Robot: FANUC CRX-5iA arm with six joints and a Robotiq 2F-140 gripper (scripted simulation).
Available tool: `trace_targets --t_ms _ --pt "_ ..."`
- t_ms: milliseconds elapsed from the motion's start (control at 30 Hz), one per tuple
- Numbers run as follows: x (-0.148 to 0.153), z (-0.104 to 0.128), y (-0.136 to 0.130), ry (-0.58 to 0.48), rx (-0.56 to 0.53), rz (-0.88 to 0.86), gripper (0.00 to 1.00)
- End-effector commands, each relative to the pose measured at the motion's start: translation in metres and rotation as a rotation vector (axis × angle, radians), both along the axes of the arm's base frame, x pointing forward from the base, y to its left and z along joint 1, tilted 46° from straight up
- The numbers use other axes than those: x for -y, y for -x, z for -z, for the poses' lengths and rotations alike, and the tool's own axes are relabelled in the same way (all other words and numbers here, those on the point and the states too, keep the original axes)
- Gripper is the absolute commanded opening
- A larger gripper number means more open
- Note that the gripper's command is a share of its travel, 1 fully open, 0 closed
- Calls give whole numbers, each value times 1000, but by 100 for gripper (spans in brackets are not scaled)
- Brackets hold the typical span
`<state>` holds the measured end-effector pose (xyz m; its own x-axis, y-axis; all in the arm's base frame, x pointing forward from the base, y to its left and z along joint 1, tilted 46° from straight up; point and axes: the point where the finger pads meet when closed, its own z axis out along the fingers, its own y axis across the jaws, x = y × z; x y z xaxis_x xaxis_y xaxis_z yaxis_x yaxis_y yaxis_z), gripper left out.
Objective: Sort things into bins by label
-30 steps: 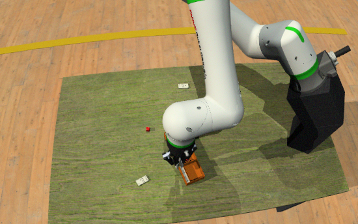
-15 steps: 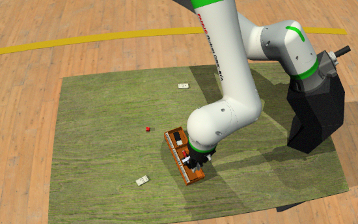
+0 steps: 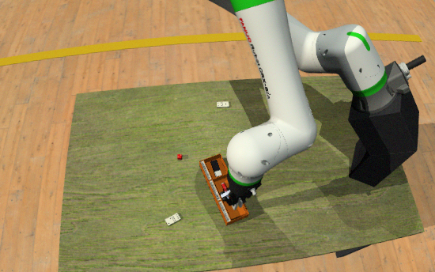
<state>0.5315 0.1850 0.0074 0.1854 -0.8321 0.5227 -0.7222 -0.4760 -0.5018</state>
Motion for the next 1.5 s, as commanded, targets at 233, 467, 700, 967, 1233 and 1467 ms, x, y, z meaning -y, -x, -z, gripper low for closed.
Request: trace_targets --t_ms 233,467,700,967,1233,1467 --pt "5 13 -13 0 0 0 16" --pt "9 22 -21 0 0 0 16" --pt "11 27 -27 0 0 0 16" --pt "11 26 -28 0 0 0 16" --pt "11 26 -28 0 0 0 27" --pt "11 26 -28 0 0 0 27"
